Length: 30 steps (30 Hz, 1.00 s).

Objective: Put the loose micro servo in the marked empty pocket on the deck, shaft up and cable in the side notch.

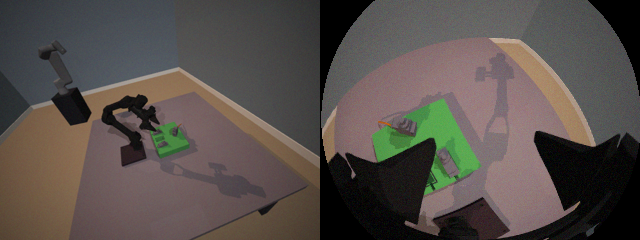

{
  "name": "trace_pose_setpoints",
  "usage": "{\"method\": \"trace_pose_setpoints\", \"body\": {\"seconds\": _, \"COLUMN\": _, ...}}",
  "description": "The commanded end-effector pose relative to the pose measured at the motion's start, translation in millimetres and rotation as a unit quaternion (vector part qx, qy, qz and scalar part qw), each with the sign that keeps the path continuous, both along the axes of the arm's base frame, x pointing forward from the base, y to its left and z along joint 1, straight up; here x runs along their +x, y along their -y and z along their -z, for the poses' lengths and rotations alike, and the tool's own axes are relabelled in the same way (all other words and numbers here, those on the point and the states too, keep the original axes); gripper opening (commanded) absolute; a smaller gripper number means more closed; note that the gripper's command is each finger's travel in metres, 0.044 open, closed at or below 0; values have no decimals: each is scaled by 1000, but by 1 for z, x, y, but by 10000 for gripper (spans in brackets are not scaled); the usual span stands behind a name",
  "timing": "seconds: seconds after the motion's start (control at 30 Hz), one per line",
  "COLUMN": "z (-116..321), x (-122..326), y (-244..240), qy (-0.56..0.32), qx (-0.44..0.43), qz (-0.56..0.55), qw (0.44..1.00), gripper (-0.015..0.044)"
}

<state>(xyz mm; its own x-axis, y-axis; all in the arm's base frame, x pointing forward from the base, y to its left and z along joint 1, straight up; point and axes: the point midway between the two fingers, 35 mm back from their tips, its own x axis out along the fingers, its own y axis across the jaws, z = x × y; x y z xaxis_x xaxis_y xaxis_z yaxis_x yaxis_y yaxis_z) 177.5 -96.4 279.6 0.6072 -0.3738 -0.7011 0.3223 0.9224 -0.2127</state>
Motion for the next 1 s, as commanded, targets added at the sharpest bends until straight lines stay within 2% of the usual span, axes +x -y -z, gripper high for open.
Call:
{"method": "trace_pose_setpoints", "body": {"seconds": 0.0, "z": 2, "x": 13, "y": -4, "qy": 6, "qx": 58, "qz": 33, "qw": 998, "gripper": 440}}
{"method": "trace_pose_setpoints", "body": {"seconds": 0.43, "z": 17, "x": 54, "y": -22, "qy": 0, "qx": 228, "qz": 167, "qw": 959, "gripper": 440}}
{"method": "trace_pose_setpoints", "body": {"seconds": 0.97, "z": 46, "x": 100, "y": -56, "qy": -29, "qx": 370, "qz": 365, "qw": 854, "gripper": 440}}
